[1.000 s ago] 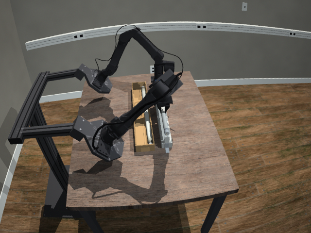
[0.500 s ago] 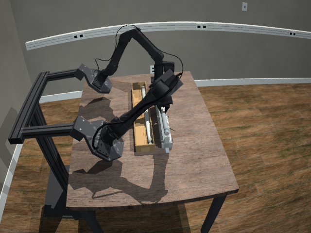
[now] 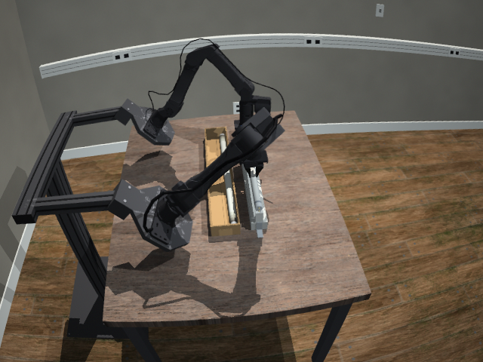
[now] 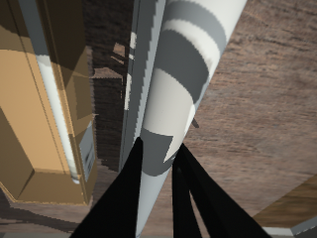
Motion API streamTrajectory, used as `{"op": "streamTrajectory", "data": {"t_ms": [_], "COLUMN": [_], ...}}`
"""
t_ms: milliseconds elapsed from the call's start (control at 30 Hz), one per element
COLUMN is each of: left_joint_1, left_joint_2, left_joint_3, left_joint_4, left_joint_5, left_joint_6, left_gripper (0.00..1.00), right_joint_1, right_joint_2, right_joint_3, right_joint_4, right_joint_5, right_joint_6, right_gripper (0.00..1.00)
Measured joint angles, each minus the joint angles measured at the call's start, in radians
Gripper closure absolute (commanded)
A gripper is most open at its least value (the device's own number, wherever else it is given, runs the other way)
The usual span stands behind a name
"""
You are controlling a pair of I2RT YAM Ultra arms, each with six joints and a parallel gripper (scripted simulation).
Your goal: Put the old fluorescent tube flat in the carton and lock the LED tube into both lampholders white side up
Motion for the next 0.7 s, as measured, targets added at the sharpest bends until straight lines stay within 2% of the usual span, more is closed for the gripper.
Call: {"op": "streamTrajectory", "data": {"t_ms": [700], "left_joint_1": [0.003], "left_joint_2": [0.008], "left_joint_3": [-0.007], "left_joint_4": [0.019], "left_joint_5": [0.002], "left_joint_6": [0.003], "left_gripper": [0.89], "right_joint_1": [-0.009], "right_joint_2": [0.004], "right_joint_3": [-0.009], "right_joint_4": [0.023], "right_joint_5": [-0.001], "right_joint_6": [-0.012], "right_gripper": [0.89]}}
